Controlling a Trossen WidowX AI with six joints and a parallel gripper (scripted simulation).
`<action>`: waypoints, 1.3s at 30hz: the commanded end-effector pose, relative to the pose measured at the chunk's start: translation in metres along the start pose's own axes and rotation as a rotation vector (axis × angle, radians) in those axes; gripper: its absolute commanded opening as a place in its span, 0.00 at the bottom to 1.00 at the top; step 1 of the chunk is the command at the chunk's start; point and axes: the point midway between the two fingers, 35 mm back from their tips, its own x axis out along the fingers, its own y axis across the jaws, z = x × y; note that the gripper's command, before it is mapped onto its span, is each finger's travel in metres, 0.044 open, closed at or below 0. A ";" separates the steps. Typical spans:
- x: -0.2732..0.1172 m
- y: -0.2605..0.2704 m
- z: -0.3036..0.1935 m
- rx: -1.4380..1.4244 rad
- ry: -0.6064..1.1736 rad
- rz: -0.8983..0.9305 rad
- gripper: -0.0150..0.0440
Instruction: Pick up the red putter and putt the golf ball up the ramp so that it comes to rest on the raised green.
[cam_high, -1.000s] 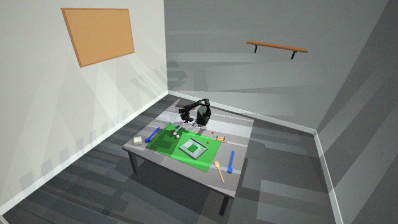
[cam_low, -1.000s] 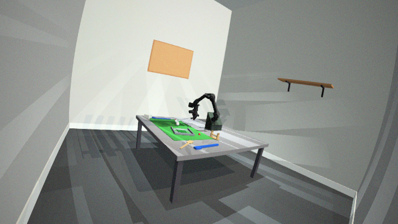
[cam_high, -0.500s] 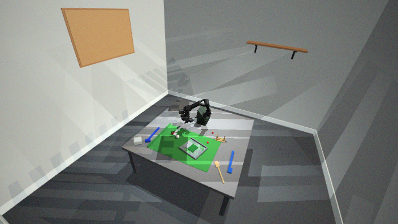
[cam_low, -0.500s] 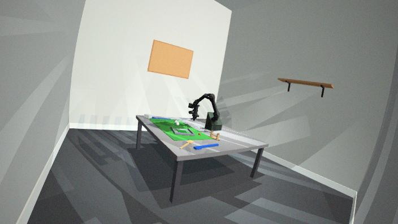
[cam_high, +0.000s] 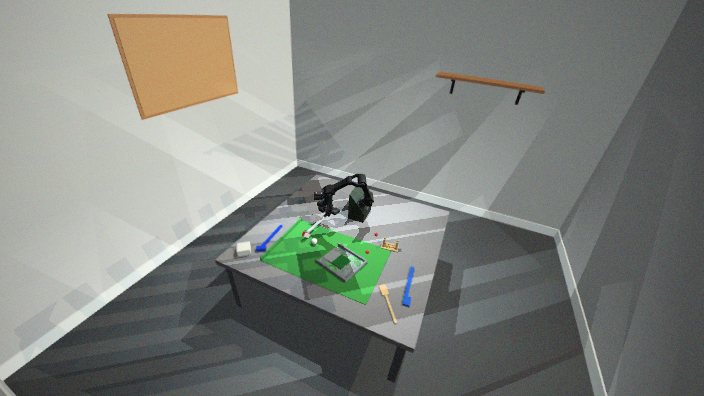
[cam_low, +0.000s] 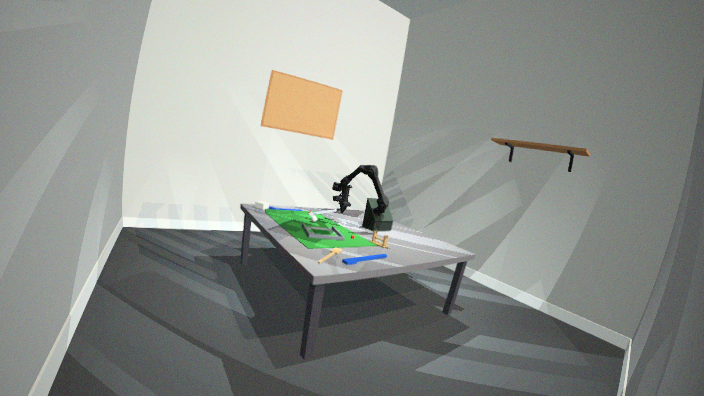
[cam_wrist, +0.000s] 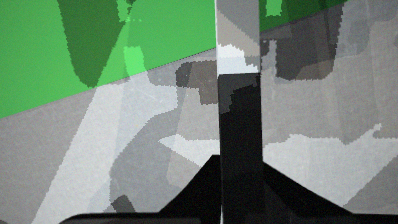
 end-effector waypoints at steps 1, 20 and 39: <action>-0.001 -0.003 0.002 -0.005 -0.004 -0.005 0.25; 0.000 0.136 0.000 -0.004 0.000 0.006 0.25; -0.051 0.135 0.000 0.002 0.000 0.007 0.25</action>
